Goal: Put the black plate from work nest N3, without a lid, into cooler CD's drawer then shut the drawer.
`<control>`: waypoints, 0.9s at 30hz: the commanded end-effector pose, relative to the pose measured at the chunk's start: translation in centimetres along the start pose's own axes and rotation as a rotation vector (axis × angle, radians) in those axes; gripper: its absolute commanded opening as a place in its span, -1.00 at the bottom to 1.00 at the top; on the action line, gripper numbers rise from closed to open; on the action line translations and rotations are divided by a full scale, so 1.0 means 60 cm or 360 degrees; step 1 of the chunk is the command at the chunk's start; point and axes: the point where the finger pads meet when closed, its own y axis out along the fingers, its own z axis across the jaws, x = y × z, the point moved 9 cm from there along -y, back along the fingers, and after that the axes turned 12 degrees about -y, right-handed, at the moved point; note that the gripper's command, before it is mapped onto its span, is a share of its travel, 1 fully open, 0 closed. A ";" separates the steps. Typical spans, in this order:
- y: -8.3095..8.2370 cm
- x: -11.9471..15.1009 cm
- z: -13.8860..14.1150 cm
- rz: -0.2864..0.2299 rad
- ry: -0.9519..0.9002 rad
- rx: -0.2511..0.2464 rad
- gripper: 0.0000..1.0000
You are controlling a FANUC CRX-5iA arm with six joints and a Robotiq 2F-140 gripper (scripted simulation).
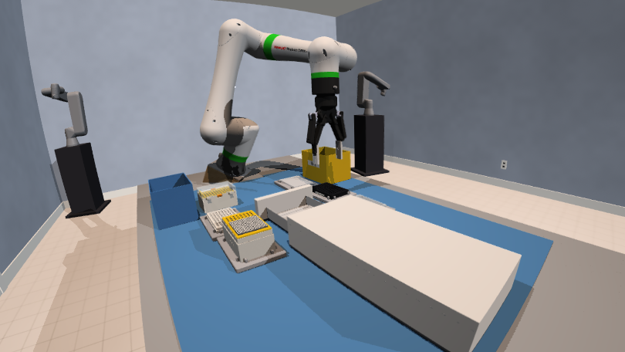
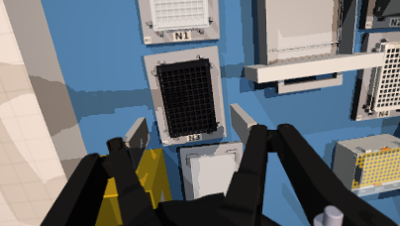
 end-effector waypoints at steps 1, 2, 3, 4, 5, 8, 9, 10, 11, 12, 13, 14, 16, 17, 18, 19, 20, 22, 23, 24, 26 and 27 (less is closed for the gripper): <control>0.004 0.000 0.000 0.0001 0.0000 0.0000 0.33; 0.004 0.000 0.000 0.0001 0.0000 0.0000 0.33; 0.004 0.000 0.000 0.0001 0.0000 0.0000 0.33; 0.007 0.000 0.000 0.0001 0.0000 0.0000 0.33; 0.009 0.000 0.000 0.0001 0.0000 0.0000 0.33; 0.016 0.000 0.000 0.0001 0.0000 0.0000 0.33; 0.018 0.000 0.000 0.0001 0.0000 0.0000 0.33; 0.020 0.000 0.000 0.0001 0.0000 0.0000 0.33; 0.022 0.000 0.000 0.0001 0.0000 0.0000 0.33; 0.024 0.000 0.000 0.0001 0.0000 0.0000 0.33; 0.027 0.000 0.000 0.0001 0.0000 0.0000 0.33; 0.029 0.000 0.000 0.0001 0.0000 0.0000 0.33; 0.033 0.000 0.000 0.0001 0.0000 0.0000 0.33; 0.036 0.000 0.000 0.0001 0.0000 0.0000 0.33; 0.038 0.000 0.000 0.0001 0.0000 0.0000 0.33; 0.038 0.000 0.000 0.0001 0.0000 0.0000 0.33; 0.038 0.000 0.000 0.0001 0.0000 0.0000 0.33; 0.042 0.000 0.000 0.0001 0.0000 0.0000 0.33; 0.044 0.000 0.000 0.0001 0.0000 0.0000 0.33; 0.047 0.000 0.000 0.0001 0.0000 0.0000 0.33; 0.051 0.000 0.000 0.0001 0.0000 0.0000 0.33; 0.053 0.000 0.000 0.0001 0.0000 0.0000 0.33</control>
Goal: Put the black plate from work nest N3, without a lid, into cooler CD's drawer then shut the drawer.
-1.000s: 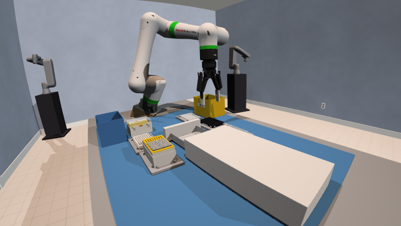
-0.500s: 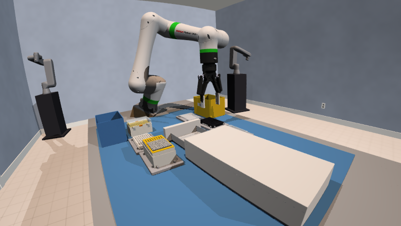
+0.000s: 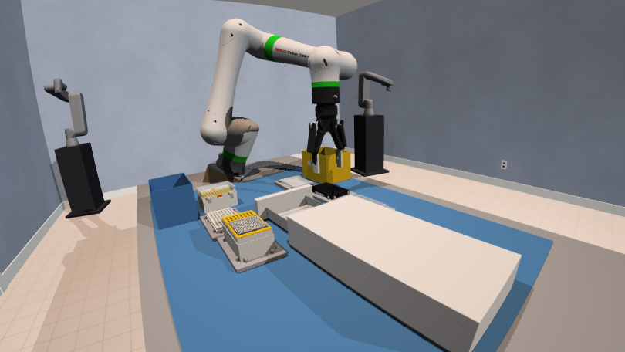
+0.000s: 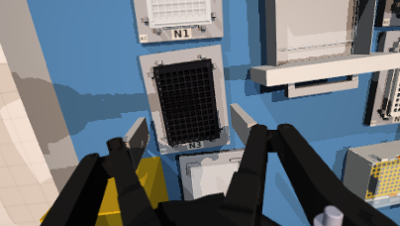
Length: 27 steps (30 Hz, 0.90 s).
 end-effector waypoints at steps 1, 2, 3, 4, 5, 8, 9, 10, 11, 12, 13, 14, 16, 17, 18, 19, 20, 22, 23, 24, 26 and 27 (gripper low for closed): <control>0.004 0.000 0.000 0.0001 0.0000 0.0000 0.33; 0.007 0.000 0.000 0.0001 0.0000 0.0000 0.33; 0.009 0.000 0.000 0.0001 0.0000 0.0000 0.33; 0.011 0.000 0.000 0.0001 0.0000 0.0000 0.33; 0.013 0.000 0.000 0.0001 0.0000 0.0000 0.33; 0.020 0.000 0.000 0.0001 0.0000 0.0000 0.33; 0.020 0.000 0.000 0.0001 0.0000 0.0000 0.33; 0.020 0.000 0.000 0.0001 0.0000 0.0000 0.33; 0.022 0.000 0.000 0.0001 0.0000 0.0000 0.33; 0.024 0.000 0.000 0.0001 0.0000 0.0000 0.33; 0.027 0.000 0.000 0.0001 0.0000 0.0000 0.33; 0.029 0.000 0.000 0.0001 0.0000 0.0000 0.33; 0.033 0.000 0.000 0.0001 0.0000 0.0000 0.33; 0.036 0.000 0.000 0.0001 0.0000 0.0000 0.33; 0.038 0.000 0.000 0.0001 0.0000 0.0000 0.33; 0.040 0.000 0.000 0.0001 0.0000 0.0000 0.33; 0.042 0.000 0.000 0.0001 0.0000 0.0000 0.33; 0.047 0.000 0.000 0.0001 0.0000 0.0000 0.33; 0.049 0.000 0.000 0.0001 0.0000 0.0000 0.33; 0.051 0.000 0.000 0.0001 0.0000 0.0000 0.33; 0.053 0.000 0.000 0.0001 0.0000 0.0000 0.33; 0.053 0.000 0.000 0.0001 0.0000 0.0000 0.33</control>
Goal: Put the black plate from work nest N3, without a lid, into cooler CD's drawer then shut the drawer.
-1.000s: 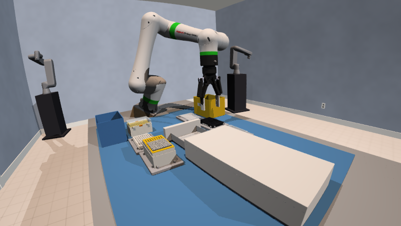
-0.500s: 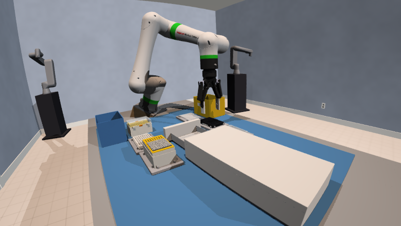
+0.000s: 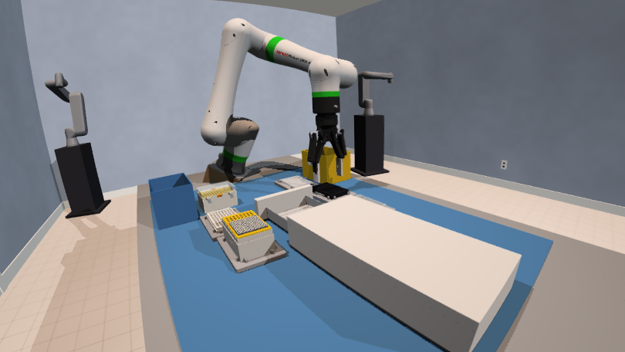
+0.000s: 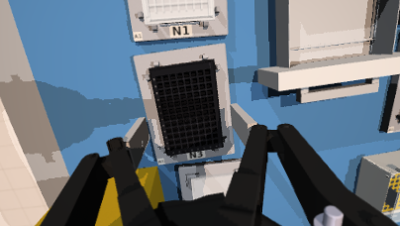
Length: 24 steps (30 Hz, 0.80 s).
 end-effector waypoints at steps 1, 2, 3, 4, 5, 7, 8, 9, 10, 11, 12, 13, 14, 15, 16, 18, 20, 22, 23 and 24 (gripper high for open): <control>0.002 0.000 0.000 0.0001 0.0000 0.0000 0.33; 0.004 0.000 0.000 0.0001 0.0000 0.0000 0.33; 0.007 0.000 0.000 0.0001 0.0000 0.0000 0.33; 0.009 0.000 0.000 0.0001 0.0000 0.0000 0.33; 0.011 0.000 0.000 0.0001 0.0000 0.0000 0.33; 0.015 0.000 0.000 0.0001 0.0000 0.0000 0.33; 0.018 0.000 0.000 0.0001 0.0000 0.0000 0.33; 0.020 0.000 0.000 0.0001 0.0000 0.0000 0.33; 0.022 0.000 0.000 0.0001 0.0000 0.0000 0.33; 0.024 0.000 0.000 0.0001 0.0000 0.0000 0.33; 0.027 0.000 0.000 0.0001 0.0000 0.0000 0.33; 0.029 0.000 0.000 0.0001 0.0000 0.0000 0.33; 0.031 0.000 0.000 0.0001 0.0000 0.0000 0.33; 0.033 0.000 0.000 0.0001 0.0000 0.0000 0.33; 0.033 0.000 0.000 0.0001 0.0000 0.0000 0.33; 0.035 0.000 0.000 0.0001 0.0000 0.0000 0.33; 0.040 0.000 0.000 0.0001 0.0000 0.0000 0.33; 0.044 0.000 0.000 0.0001 0.0000 0.0000 0.33; 0.047 0.000 0.000 0.0001 0.0000 0.0000 0.33; 0.047 0.000 0.000 0.0001 0.0000 0.0000 0.33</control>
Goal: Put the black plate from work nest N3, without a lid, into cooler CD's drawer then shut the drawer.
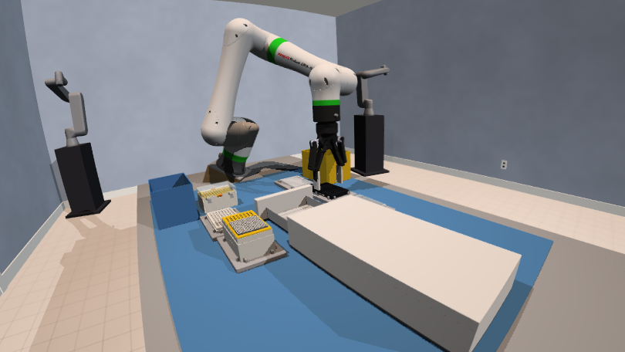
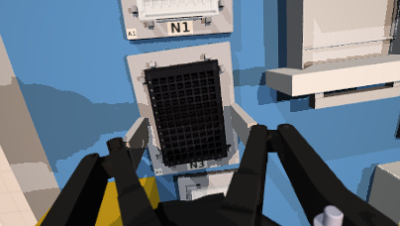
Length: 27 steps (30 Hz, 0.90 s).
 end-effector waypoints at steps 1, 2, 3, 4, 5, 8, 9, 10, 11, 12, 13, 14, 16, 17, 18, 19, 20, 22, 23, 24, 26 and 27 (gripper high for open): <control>0.000 0.000 0.000 0.0001 0.0000 0.0000 0.33; 0.000 0.000 0.000 0.0001 0.0000 0.0000 0.33; 0.003 0.000 0.000 0.0001 0.0000 0.0000 0.33; 0.005 0.000 0.000 0.0001 0.0000 0.0000 0.33; 0.007 0.000 0.000 0.0001 0.0000 0.0000 0.33; 0.014 0.000 0.000 0.0001 0.0000 0.0000 0.33; 0.014 0.000 0.000 0.0001 0.0000 0.0000 0.33; 0.014 0.000 0.000 0.0001 0.0000 0.0000 0.33; 0.016 0.000 0.000 0.0001 0.0000 0.0000 0.33; 0.018 0.000 0.000 0.0001 0.0000 0.0000 0.33; 0.020 0.000 0.000 0.0001 0.0000 0.0000 0.33; 0.023 0.000 0.000 0.0001 0.0000 0.0000 0.33; 0.027 0.000 0.000 0.0001 0.0000 0.0000 0.33; 0.029 0.000 0.000 0.0001 0.0000 0.0000 0.33; 0.031 0.000 0.000 0.0001 0.0000 0.0000 0.33; 0.034 0.000 0.000 0.0001 0.0000 0.0000 0.33; 0.034 0.000 0.000 0.0001 0.0000 0.0000 0.33; 0.034 0.000 0.000 0.0001 0.0000 0.0000 0.33; 0.034 0.000 0.000 0.0001 0.0000 0.0000 0.33; 0.034 0.000 0.000 0.0001 0.0000 0.0000 0.33; 0.034 0.000 0.000 0.0001 0.0000 0.0000 0.33; 0.034 0.000 0.000 0.0001 0.0000 0.0000 0.33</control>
